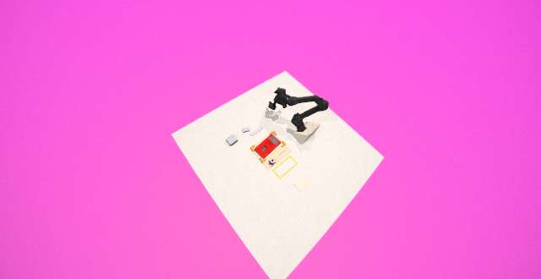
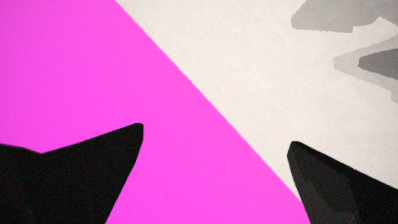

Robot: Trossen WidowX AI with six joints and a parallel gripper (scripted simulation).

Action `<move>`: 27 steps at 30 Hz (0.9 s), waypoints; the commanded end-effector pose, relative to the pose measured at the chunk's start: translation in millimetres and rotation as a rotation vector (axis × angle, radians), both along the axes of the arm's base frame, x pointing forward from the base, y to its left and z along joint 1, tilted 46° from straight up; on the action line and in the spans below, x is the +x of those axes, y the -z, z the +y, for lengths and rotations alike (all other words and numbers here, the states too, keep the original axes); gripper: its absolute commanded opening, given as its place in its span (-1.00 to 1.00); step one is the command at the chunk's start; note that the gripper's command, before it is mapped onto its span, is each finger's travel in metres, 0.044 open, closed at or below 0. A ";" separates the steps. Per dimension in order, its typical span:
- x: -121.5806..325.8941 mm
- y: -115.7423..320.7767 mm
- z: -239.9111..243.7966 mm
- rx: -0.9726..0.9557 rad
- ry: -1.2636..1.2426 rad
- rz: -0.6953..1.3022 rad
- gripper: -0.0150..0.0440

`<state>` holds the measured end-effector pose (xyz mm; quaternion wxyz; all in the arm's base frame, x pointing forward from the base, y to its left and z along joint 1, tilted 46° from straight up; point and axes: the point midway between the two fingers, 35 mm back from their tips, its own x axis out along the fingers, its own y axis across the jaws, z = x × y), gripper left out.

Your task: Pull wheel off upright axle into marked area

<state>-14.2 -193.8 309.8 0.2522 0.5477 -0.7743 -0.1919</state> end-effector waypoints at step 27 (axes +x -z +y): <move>315.4 120.2 34.6 0.536 -0.953 2.061 0.53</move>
